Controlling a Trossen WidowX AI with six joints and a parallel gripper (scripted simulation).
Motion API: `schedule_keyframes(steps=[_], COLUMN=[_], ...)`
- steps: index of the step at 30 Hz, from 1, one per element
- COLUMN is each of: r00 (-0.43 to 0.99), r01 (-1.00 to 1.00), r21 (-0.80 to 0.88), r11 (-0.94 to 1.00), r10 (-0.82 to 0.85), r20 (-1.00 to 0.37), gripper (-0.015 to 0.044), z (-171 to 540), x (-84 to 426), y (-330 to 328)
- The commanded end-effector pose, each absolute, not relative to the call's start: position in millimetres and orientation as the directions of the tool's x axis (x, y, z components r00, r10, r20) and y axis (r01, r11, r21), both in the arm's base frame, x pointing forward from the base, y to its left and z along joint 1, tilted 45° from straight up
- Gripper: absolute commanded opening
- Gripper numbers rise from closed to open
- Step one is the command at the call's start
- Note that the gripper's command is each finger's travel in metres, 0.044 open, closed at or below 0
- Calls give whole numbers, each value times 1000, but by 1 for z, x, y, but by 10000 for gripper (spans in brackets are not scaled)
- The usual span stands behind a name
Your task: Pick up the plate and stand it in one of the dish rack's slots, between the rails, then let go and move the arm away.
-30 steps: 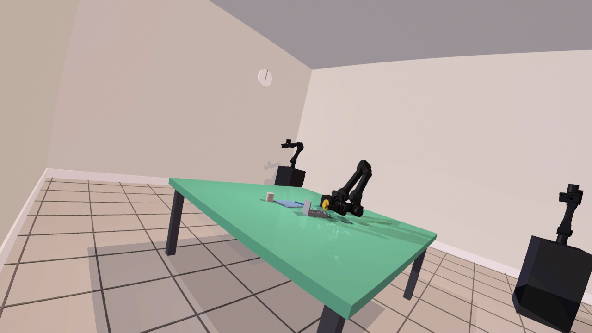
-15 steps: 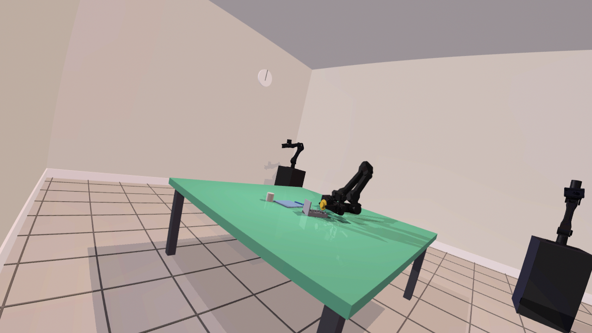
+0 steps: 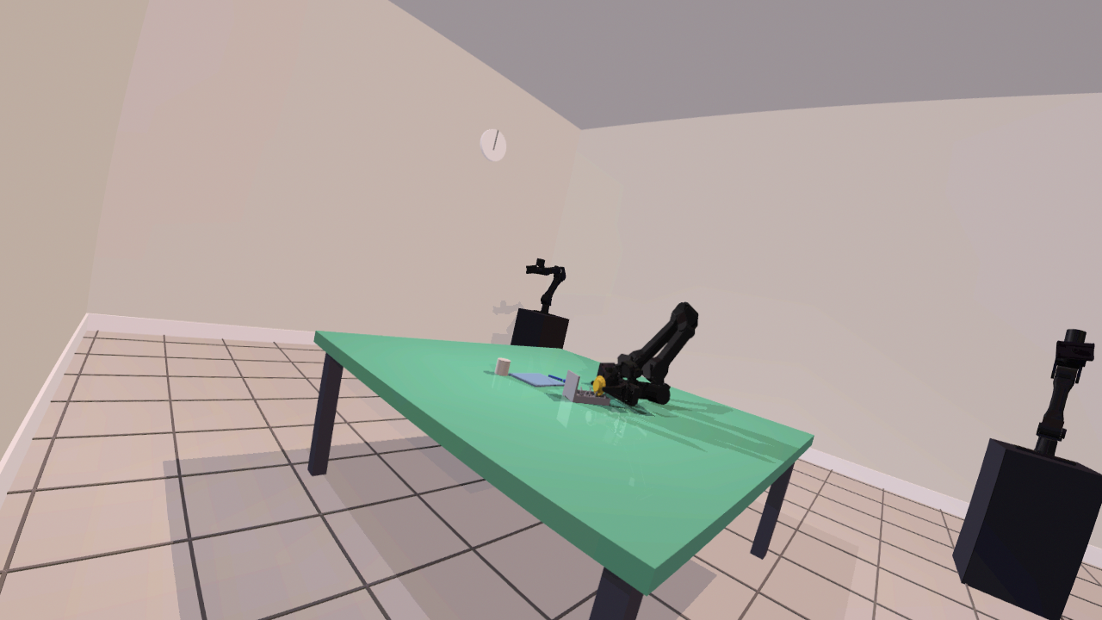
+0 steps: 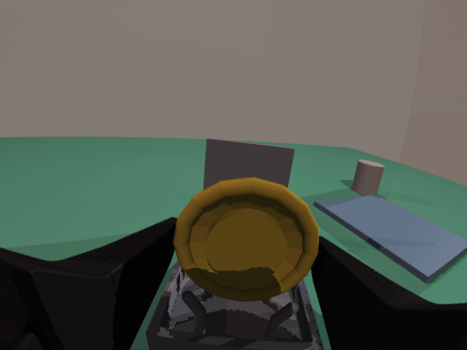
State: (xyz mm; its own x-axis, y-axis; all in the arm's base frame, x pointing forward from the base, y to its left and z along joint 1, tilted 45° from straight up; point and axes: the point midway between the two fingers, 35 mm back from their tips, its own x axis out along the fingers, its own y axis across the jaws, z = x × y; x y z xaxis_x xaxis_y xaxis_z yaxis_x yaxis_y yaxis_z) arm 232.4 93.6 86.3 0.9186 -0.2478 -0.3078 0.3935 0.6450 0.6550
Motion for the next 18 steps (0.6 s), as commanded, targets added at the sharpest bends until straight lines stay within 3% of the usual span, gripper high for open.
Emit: schedule_keyframes(steps=[1, 5, 18], r00=[918, 918, 918], r01=[395, 395, 394], r21=[651, 651, 655], r11=[649, 649, 645], r10=[-248, -248, -248], r20=[-310, -310, -308], gripper=[0, 0, 341], z=[86, 86, 86], x=[232, 232, 232], y=[93, 93, 93])
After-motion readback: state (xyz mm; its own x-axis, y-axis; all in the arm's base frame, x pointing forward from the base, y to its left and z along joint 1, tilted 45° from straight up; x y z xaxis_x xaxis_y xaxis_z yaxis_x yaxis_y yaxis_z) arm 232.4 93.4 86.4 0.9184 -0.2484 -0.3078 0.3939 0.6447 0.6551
